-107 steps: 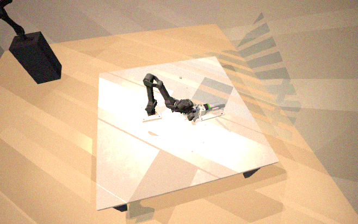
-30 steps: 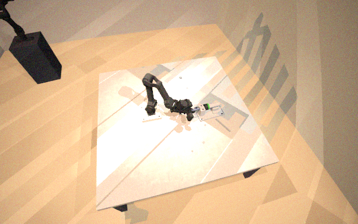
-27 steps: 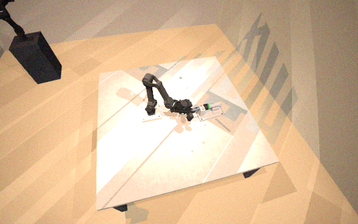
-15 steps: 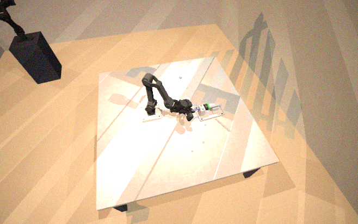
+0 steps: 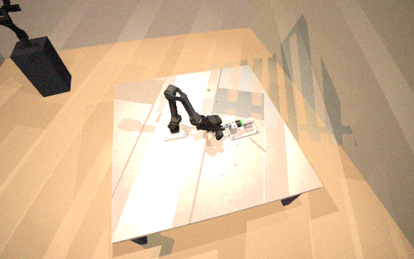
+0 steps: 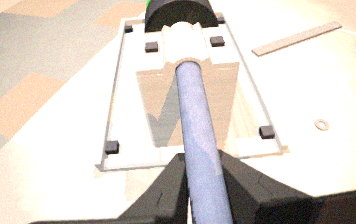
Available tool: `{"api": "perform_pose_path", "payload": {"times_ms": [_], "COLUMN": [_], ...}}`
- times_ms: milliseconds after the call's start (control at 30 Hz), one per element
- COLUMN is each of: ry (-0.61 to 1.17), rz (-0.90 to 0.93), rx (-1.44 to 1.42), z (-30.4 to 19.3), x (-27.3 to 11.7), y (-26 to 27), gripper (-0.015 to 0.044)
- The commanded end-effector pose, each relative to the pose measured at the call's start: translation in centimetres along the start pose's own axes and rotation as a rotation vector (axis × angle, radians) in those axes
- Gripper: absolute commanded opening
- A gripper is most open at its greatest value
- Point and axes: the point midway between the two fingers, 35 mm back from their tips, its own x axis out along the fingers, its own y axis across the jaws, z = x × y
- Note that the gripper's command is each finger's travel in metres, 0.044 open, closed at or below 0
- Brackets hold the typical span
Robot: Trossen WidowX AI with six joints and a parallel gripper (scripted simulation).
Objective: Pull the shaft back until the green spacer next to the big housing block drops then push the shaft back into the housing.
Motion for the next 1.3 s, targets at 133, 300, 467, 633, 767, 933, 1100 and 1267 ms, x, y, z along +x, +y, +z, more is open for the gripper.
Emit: {"api": "perform_pose_path", "payload": {"times_ms": [133, 300, 467, 633, 767, 933, 1100, 1267], "ry": [-0.001, -0.001, -0.001, -0.001, -0.001, -0.001, -0.001, -0.001], "rz": [0.002, 0.002, 0.002, 0.002, 0.002, 0.002, 0.002, 0.002], "rx": [-0.004, -0.004, -0.004, -0.004, -0.004, -0.004, -0.004, -0.004], "z": [-0.02, -0.05, -0.07, -0.1, -0.12, -0.14, -0.17, -0.19], "x": [-0.09, -0.14, -0.18, -0.22, -0.26, -0.3, -0.34, -0.38], "y": [0.03, 0.03, 0.03, 0.03, 0.03, 0.03, 0.03, 0.03], "gripper": [0.0, 0.0, 0.0, 0.0, 0.0, 0.0, 0.0, 0.0]}}
